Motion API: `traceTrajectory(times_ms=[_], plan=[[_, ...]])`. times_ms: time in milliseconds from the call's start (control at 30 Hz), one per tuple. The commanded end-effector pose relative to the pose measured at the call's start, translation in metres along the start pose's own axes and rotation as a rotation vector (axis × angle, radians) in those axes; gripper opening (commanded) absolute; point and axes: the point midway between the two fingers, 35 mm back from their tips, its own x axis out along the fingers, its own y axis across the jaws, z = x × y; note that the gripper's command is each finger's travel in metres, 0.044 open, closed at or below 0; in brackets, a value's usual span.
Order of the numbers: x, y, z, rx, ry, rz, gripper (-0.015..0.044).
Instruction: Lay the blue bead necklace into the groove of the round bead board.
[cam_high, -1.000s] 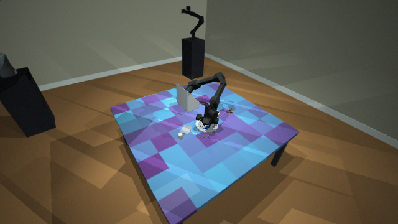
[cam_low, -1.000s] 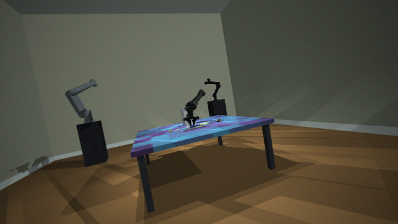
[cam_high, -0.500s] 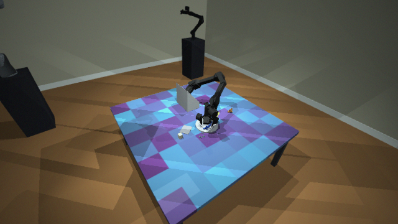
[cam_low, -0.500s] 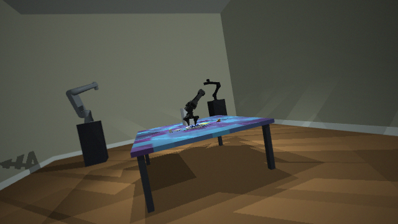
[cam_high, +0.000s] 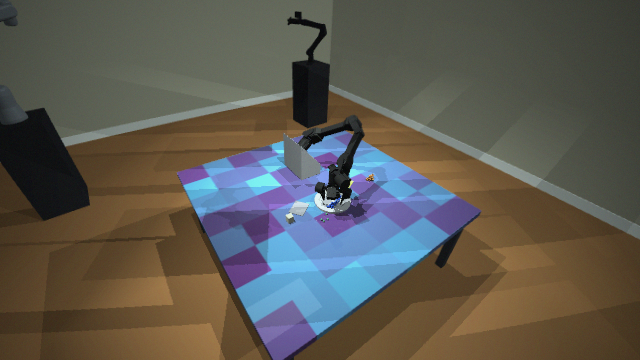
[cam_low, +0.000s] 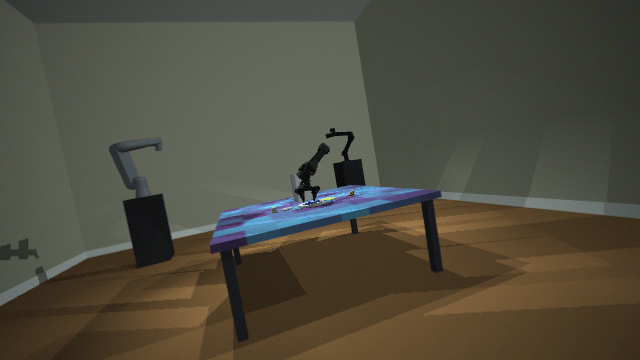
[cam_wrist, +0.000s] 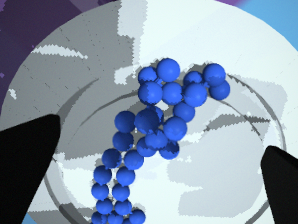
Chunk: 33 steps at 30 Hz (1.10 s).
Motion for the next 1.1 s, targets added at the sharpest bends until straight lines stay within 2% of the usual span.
traceTrajectory(times_ms=[0,100,400,733,933,1067], plan=[[0.000,0.000,0.000,-0.005,0.002,0.001,0.0440],[-0.004,0.003,-0.011,-0.095,0.002,0.001,0.0361],[-0.023,0.006,-0.076,-0.646,0.004,0.002,0.0125],[-0.024,0.005,-0.080,-0.686,0.005,0.002,0.0120],[-0.008,0.005,-0.081,-0.686,0.005,0.003,0.0120],[-0.016,0.008,-0.078,-0.692,-0.006,0.004,0.0120]])
